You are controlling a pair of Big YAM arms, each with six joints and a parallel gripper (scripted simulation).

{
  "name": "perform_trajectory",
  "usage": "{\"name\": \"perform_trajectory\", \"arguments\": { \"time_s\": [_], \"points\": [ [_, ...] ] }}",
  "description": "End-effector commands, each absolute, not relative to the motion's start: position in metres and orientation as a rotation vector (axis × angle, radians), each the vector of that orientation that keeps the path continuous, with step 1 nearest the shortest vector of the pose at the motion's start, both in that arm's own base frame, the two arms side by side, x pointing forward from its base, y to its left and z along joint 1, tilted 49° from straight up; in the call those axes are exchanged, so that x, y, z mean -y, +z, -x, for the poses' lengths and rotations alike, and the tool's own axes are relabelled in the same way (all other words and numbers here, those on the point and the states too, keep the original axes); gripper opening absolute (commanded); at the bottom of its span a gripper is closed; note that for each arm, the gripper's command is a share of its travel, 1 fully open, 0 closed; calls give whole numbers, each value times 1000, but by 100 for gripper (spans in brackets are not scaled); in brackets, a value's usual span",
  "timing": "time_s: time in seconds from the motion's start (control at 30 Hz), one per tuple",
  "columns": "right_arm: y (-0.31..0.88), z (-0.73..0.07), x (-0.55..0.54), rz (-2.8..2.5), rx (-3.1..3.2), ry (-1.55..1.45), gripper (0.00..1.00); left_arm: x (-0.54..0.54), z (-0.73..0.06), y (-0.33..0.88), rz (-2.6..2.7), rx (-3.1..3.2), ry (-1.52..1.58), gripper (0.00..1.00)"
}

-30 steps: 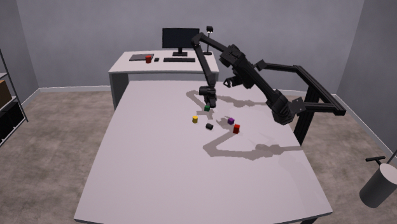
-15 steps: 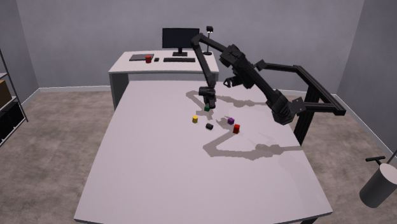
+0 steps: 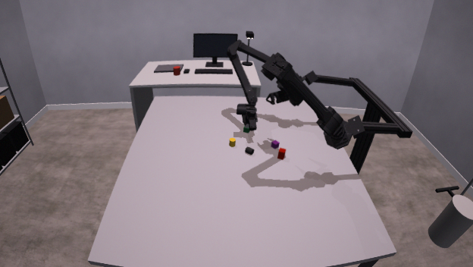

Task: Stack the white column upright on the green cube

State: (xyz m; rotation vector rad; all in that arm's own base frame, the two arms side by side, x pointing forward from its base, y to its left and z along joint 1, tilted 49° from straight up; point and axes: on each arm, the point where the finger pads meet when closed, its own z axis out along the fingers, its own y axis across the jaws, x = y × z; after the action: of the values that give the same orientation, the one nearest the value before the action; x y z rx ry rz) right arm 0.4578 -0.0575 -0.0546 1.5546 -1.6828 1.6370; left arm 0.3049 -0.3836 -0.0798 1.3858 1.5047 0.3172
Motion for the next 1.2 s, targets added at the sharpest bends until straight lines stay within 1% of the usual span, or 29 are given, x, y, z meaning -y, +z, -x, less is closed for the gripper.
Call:
{"name": "perform_trajectory", "arguments": {
  "time_s": [0.0,0.33,0.37,0.4,0.43,0.47,0.9,1.0,1.03,1.17],
  "points": [
    [-56,-462,56,-1562,1683,1646,35,386,-304,-79,-1378,-1508,307,100],
    [-52,-464,56,-1554,1694,1656,35,386,-304,-79,-1378,-1508,307,100],
    [-53,-461,56,-1557,1689,1650,47,386,-304,-79,-1378,-1508,307,100],
    [-53,-461,56,-1557,1689,1650,51,386,-304,-79,-1378,-1508,307,100],
    [-46,-463,53,-1557,1698,1663,62,386,-304,-79,-1378,-1508,307,100],
    [-47,-458,48,-1576,1683,1655,64,386,-304,-79,-1378,-1508,307,100],
    [-50,-444,34,-1572,1689,1670,64,386,-304,-79,-1378,-1508,307,100],
    [-40,-446,27,-1557,1718,1702,98,386,-304,-79,-1378,-1508,307,100],
    [-39,-445,24,-1555,1721,1704,100,386,-304,-79,-1378,-1508,307,100],
    [-32,-443,5,-1547,1742,1721,100,386,-304,-79,-1378,-1508,307,100]
  ]
}}
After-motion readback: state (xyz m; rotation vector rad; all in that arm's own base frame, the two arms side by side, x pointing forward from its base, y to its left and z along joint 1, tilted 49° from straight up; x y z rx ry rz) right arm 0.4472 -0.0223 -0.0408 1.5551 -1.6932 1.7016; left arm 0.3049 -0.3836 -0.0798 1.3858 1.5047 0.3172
